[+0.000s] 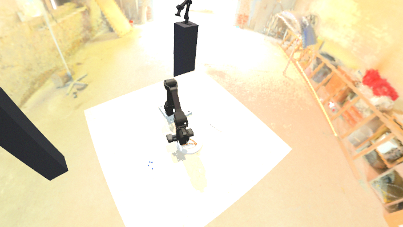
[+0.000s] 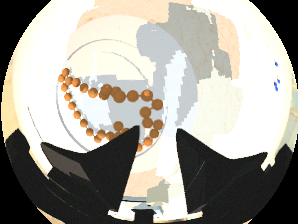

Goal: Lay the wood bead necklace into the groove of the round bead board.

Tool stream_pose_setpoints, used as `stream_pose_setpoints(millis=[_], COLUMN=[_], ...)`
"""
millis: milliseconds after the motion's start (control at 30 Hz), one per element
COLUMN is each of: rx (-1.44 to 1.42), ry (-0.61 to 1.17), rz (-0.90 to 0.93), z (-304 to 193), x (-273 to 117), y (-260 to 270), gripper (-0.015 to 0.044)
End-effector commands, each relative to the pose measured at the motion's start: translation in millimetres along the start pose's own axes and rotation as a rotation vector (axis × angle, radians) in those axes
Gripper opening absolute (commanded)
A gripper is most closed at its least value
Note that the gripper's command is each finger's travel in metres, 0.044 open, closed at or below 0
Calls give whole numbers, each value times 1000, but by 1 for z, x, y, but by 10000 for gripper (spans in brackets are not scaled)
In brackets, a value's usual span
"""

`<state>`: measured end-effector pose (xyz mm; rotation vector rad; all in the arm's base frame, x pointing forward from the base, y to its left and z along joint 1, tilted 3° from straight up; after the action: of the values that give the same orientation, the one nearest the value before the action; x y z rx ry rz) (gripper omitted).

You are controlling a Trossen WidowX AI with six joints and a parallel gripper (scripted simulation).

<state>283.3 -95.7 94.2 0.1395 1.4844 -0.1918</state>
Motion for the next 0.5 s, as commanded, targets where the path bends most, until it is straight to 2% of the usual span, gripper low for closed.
stream_pose_setpoints(millis=[0,233,467], rx=[0,1,1], ry=[-1,-2,-2], rz=[0,-2,-2], z=[0,0,0], x=[0,-1,-1], y=[0,0,0], gripper=[262,440,440])
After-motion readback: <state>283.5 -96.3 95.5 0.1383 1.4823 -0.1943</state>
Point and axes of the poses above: the point midway between the two fingers, 35 mm back from their tips, its own x axis out along the fingers, its own y axis across the jaws, z = x × y, the point moved 4 cm from there along -x, back along the fingers, and after that the axes turned 5 degrees about -x, right-handed, at the moved point
